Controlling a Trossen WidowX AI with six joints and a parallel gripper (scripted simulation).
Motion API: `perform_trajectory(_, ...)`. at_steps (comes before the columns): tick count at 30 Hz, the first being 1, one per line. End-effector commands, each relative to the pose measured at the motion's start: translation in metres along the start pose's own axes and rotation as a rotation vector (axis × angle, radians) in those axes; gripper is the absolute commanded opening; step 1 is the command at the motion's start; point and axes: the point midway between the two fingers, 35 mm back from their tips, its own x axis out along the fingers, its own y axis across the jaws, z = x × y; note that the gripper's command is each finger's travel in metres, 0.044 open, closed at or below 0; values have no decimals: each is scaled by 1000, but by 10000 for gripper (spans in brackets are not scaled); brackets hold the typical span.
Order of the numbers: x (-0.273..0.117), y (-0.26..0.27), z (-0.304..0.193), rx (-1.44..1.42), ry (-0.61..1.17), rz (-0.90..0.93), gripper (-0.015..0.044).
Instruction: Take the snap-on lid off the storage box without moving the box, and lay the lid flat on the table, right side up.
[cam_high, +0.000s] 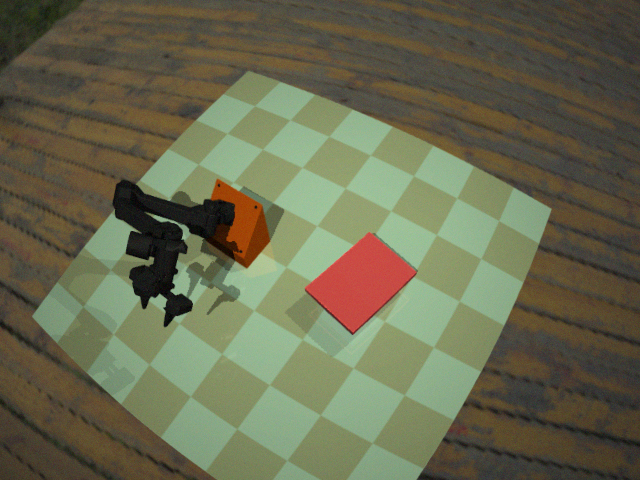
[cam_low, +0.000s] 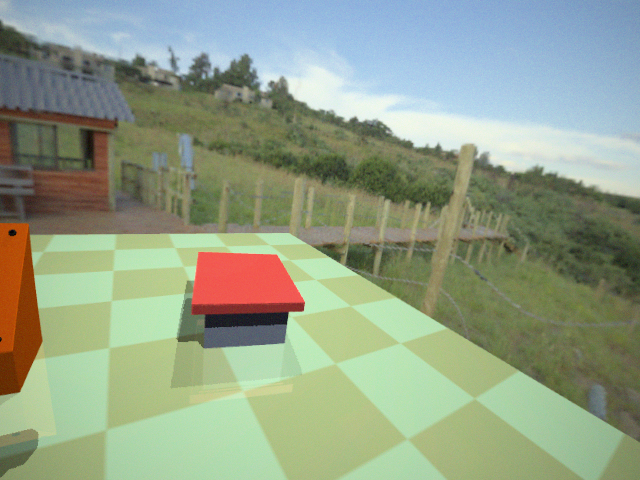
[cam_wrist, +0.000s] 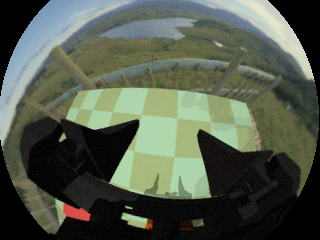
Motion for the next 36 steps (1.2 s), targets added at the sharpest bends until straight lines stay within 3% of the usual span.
perform_trajectory(1, 0, 2, 2, 3, -11, 8, 374)
perform_trajectory(7, -17, 83, -12, 104, -31, 206, 235)
perform_trajectory(10, -36, 124, -32, 158, 5, 306, 235)
perform_trajectory(14, -54, 151, -41, 229, 27, 411, 235)
perform_trajectory(25, -132, 221, -127, 338, 228, 612, 235)
perform_trajectory(36, -226, 229, -247, 423, 484, 712, 235)
